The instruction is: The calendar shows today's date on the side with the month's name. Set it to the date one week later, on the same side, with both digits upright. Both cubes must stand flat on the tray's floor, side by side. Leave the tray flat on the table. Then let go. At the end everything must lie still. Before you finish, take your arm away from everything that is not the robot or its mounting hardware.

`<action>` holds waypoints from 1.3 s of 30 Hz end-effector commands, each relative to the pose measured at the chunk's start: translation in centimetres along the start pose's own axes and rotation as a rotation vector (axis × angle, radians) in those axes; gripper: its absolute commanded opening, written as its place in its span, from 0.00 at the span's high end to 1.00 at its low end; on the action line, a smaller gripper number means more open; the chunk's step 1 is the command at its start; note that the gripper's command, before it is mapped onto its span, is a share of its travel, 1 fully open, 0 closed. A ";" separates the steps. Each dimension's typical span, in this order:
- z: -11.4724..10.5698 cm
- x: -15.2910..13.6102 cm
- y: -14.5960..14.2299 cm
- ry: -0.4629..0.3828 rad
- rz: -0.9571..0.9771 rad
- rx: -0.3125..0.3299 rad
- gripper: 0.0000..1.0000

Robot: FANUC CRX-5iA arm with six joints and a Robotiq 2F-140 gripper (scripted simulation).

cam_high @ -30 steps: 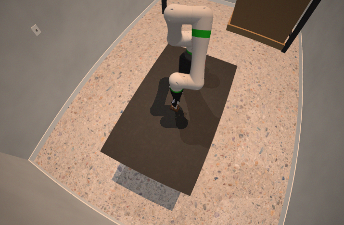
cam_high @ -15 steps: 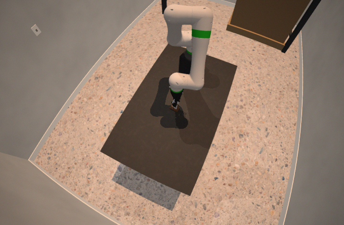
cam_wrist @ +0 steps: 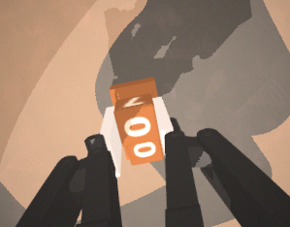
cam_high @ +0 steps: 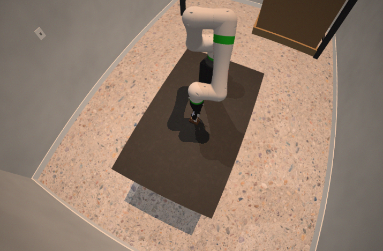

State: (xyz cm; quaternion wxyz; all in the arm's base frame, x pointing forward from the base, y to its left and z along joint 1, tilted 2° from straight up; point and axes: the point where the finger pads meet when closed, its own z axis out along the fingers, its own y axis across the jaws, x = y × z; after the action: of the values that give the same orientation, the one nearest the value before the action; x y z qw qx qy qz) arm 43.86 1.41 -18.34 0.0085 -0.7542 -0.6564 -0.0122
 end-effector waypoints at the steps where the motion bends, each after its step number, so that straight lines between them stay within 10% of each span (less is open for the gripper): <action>1: 0.2 0.0 0.0 0.000 0.000 0.000 0.83; 39: 1.4 0.0 0.0 0.000 0.000 0.000 0.83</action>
State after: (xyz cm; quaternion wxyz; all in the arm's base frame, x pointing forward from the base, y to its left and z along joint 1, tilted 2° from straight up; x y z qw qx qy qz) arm 43.87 1.45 -19.77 0.0085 -0.7542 -0.6564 -0.0122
